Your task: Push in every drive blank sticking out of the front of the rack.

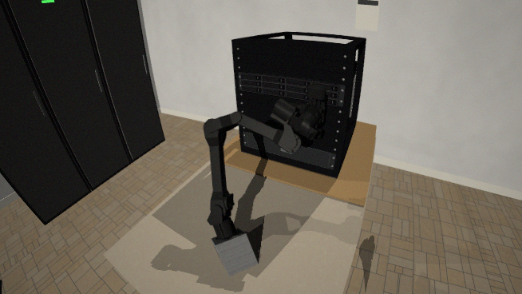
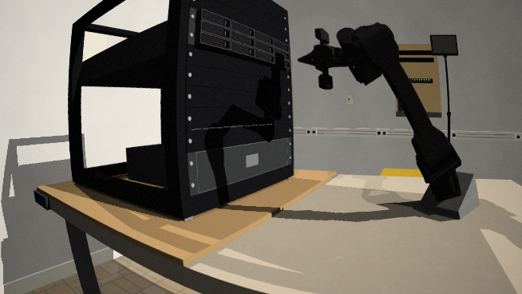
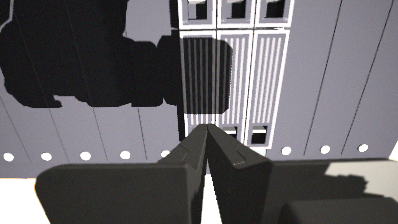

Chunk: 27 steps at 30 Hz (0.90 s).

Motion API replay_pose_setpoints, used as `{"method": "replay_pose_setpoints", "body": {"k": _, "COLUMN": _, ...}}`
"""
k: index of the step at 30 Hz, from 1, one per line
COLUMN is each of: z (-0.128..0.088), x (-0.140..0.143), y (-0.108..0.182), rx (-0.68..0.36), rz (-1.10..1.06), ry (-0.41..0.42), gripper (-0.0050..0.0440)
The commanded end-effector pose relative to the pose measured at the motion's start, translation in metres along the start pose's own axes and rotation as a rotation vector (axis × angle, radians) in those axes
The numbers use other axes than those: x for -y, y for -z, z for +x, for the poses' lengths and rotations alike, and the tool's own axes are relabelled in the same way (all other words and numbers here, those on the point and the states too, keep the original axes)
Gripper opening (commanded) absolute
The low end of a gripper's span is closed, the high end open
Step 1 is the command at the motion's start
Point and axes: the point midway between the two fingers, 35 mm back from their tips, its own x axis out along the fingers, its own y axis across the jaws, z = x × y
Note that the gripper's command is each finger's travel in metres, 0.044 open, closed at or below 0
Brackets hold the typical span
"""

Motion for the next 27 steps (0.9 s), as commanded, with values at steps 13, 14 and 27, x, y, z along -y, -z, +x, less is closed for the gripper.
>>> {"method": "replay_pose_setpoints", "body": {"k": 13, "z": -0.032, "x": 0.005, "y": -0.008, "rx": 0.015, "rz": -0.014, "ry": 0.004, "gripper": -0.005}}
{"method": "replay_pose_setpoints", "body": {"k": 14, "z": -0.032, "x": 0.005, "y": -0.008, "rx": 0.015, "rz": -0.014, "ry": 0.004, "gripper": -0.005}}
{"method": "replay_pose_setpoints", "body": {"k": 27, "z": -0.032, "x": 0.005, "y": -0.008, "rx": 0.015, "rz": -0.014, "ry": 0.004, "gripper": -0.005}}
